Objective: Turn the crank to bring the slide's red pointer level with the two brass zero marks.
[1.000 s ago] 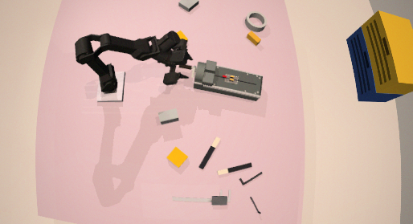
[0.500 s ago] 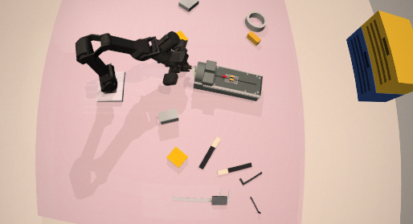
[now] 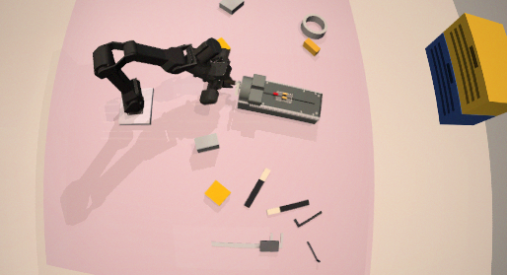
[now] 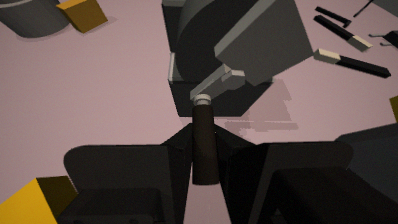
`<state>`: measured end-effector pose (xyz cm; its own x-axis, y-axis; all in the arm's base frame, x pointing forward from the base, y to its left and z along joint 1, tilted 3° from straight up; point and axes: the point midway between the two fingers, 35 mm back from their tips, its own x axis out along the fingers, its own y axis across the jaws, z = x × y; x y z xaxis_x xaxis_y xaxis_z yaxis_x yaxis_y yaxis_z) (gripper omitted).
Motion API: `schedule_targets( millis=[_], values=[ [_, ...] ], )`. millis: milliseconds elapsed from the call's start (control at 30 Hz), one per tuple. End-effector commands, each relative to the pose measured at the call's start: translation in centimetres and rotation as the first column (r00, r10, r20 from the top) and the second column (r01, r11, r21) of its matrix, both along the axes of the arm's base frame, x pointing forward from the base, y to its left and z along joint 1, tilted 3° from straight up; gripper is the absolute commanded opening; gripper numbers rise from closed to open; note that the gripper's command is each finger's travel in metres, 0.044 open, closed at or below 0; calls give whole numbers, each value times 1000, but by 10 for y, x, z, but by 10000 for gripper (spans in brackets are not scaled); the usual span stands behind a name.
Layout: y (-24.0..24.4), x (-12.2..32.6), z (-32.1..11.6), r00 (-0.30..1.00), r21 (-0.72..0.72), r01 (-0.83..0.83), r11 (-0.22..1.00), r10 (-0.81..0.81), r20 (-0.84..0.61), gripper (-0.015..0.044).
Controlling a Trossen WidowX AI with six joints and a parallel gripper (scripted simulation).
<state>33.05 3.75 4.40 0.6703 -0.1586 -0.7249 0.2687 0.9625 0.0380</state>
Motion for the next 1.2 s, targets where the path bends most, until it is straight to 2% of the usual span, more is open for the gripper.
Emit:
schedule_targets(
  millis=[0,1167],
  values=[
    [6,2,5,1000,6,-3,1000,3,4,0],
    [13,4,26,1000,6,-3,1000,3,4,0]
  ],
)
